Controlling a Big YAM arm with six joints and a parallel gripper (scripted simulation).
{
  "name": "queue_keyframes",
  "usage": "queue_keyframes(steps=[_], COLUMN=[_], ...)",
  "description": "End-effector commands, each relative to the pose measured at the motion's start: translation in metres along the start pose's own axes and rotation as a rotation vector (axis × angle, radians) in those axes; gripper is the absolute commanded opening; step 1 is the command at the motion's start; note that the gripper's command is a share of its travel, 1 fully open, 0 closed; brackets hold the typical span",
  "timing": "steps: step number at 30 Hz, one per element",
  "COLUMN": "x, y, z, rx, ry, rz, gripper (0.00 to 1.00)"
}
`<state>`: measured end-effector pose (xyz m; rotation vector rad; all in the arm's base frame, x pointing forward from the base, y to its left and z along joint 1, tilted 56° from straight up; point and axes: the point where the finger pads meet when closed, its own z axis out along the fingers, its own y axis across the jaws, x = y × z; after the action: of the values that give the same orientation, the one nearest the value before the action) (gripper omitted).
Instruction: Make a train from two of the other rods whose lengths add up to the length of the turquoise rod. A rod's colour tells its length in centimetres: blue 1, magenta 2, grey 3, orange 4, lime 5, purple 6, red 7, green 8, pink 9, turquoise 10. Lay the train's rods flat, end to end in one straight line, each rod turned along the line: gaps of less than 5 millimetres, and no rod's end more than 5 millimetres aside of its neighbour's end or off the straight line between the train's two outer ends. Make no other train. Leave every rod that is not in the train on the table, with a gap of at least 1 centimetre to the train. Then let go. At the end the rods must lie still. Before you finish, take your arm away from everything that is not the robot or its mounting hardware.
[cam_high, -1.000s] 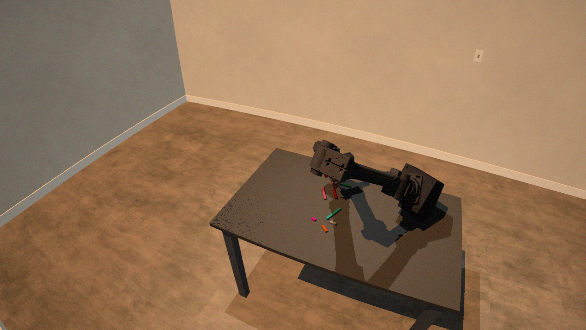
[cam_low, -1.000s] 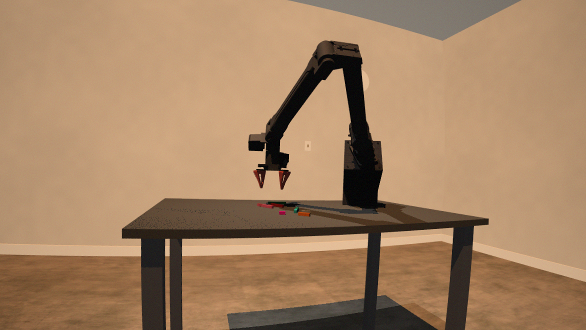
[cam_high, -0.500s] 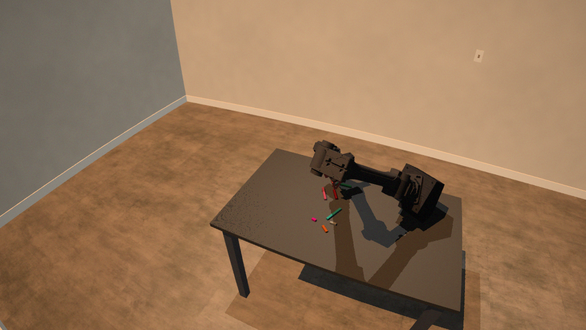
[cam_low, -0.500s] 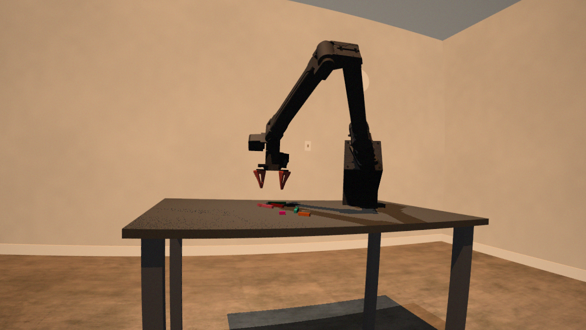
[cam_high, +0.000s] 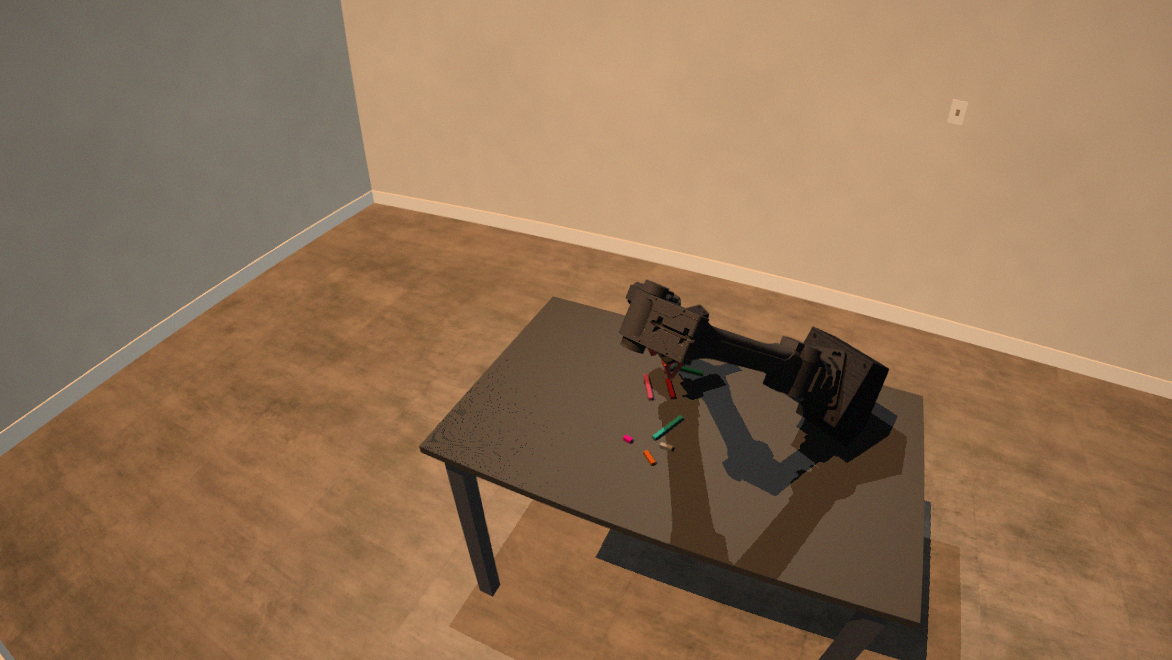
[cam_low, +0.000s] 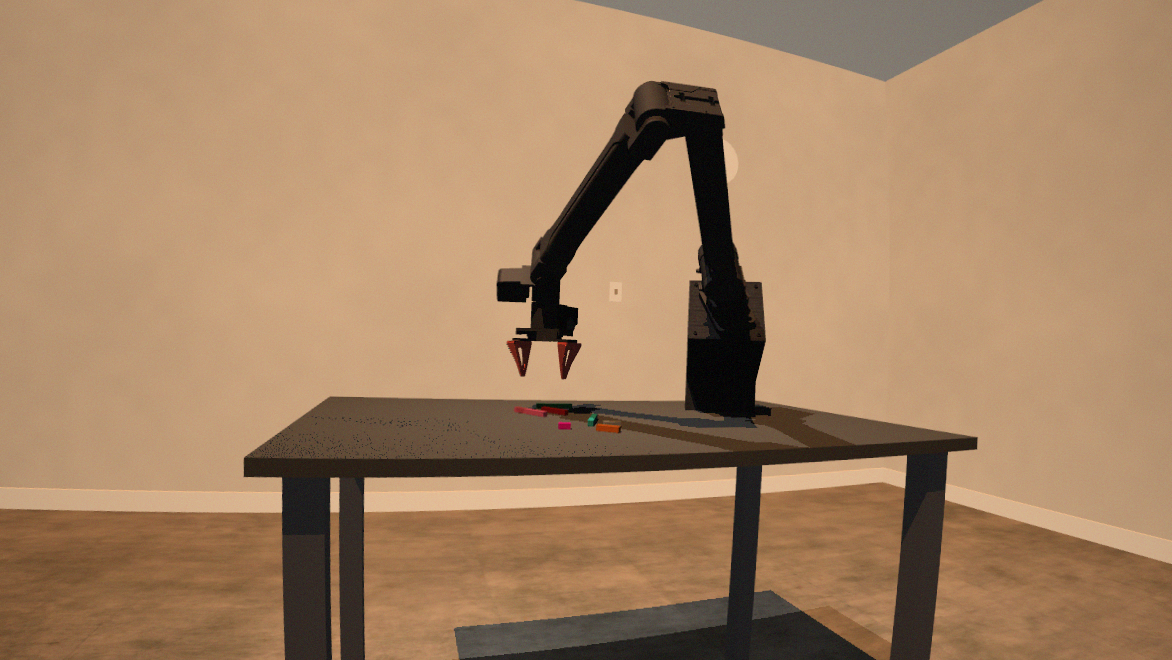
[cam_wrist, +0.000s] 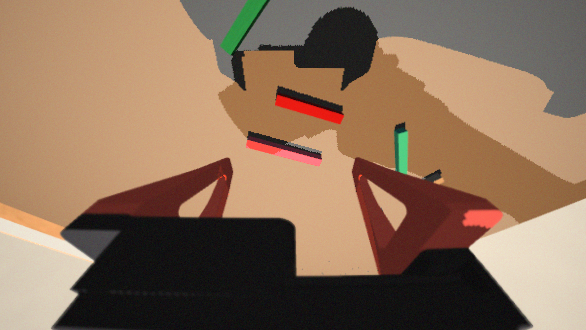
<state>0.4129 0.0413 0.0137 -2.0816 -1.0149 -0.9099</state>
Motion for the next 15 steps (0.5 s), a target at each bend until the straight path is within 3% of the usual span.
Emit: queue_keyframes(steps=[1, 11, 15], x=[0.011, 0.008, -0.009], y=[0.009, 0.011, 0.021], z=[-0.007, -0.007, -0.009], rx=[-0.023, -0.024, -0.035], ry=[0.011, 0.010, 0.011], rz=[-0.011, -0.001, -0.115], gripper=[1.00, 1.00, 1.00])
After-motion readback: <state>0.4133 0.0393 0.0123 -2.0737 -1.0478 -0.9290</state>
